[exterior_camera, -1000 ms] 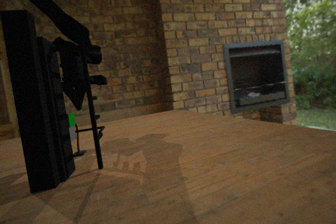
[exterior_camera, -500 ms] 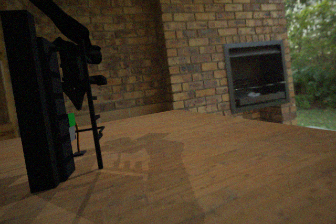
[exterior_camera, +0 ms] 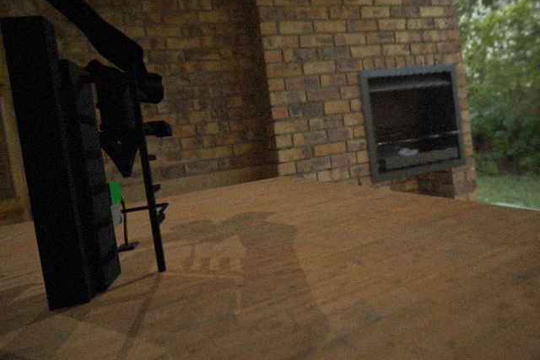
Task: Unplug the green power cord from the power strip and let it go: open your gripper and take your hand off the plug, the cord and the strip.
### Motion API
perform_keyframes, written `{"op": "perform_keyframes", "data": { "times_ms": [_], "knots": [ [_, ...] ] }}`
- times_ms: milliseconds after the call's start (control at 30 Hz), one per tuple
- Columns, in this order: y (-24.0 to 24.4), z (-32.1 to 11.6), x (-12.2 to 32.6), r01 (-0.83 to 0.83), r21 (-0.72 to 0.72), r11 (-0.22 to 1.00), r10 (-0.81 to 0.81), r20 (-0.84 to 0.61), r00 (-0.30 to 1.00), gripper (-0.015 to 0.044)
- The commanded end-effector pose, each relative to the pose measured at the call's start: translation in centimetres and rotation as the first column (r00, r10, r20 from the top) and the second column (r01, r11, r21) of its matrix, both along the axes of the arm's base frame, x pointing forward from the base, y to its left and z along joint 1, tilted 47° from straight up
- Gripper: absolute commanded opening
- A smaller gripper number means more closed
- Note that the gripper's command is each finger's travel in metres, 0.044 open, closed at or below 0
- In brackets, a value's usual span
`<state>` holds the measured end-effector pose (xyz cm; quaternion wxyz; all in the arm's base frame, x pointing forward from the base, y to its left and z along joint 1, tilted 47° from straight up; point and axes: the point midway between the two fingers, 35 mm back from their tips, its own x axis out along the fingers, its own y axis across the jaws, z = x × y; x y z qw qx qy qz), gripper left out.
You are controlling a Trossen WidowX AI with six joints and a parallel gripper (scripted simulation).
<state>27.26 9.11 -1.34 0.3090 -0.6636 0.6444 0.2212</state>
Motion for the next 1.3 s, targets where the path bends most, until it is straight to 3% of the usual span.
{"op": "perform_keyframes", "data": {
  "times_ms": [0, 100, 400, 767, 1033, 1267],
  "knots": [
    [0.0, 0.0, 0.0, 0.000, 0.000, 1.000, 0.000, 0.000, 1.000, 0.0079],
    [0.0, 0.0, 0.0, 0.000, 0.000, 1.000, 0.000, 0.000, 1.000, 0.0157],
    [0.0, 0.0, 0.0, 0.000, 0.000, 1.000, 0.000, 0.000, 1.000, 0.0160],
    [0.2, -0.1, 0.0, 0.000, 0.000, 1.000, 0.000, 0.000, 1.000, 0.0440],
    [4.9, -3.3, 0.6, 0.004, 0.005, 1.000, -0.004, -0.002, 1.000, 0.0440],
    [5.1, -3.4, 0.6, 0.004, 0.005, 1.000, -0.004, -0.002, 1.000, 0.0440]
  ]
}}
